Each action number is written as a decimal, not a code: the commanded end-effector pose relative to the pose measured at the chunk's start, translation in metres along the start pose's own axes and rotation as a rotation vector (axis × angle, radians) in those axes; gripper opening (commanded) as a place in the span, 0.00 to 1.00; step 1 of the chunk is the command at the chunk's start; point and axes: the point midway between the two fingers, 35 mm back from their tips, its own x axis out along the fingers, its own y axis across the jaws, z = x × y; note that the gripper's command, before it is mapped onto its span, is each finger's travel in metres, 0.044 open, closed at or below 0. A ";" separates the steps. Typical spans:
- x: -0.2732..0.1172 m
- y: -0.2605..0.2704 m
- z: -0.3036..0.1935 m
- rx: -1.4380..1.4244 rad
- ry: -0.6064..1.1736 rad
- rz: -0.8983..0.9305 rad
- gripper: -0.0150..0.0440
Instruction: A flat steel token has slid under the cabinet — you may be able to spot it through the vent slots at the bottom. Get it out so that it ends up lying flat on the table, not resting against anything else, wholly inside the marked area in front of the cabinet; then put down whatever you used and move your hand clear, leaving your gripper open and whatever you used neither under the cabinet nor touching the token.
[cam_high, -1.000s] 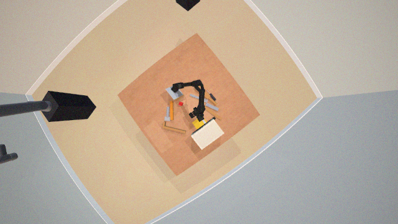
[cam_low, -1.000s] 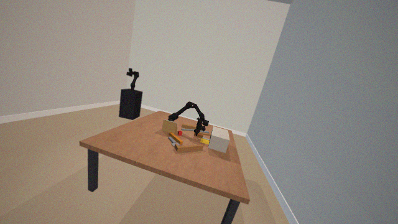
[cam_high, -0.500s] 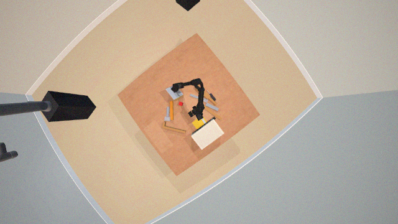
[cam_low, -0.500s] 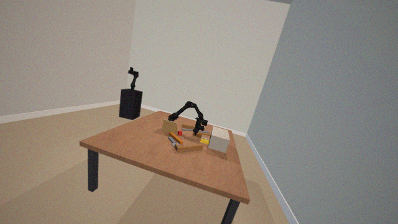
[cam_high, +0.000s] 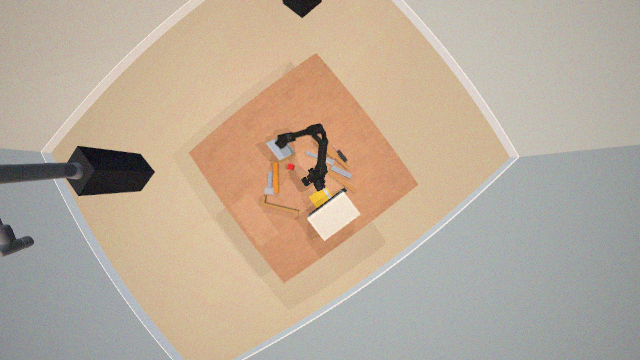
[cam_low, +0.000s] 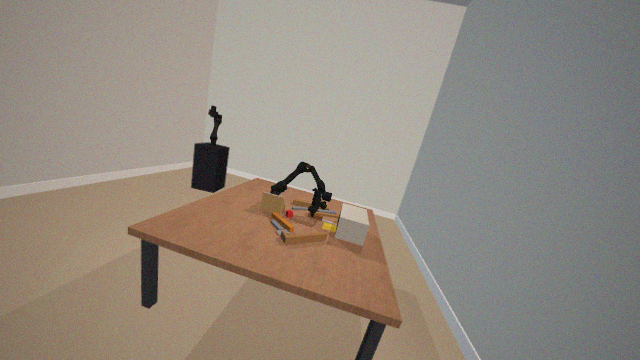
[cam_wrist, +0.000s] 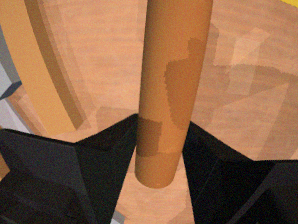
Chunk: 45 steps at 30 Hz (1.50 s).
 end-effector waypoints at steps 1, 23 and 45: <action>0.001 0.000 -0.006 -0.002 0.003 0.000 0.25; 0.001 0.000 -0.029 -0.001 0.004 0.000 0.25; 0.001 0.001 -0.054 0.000 0.005 0.000 0.25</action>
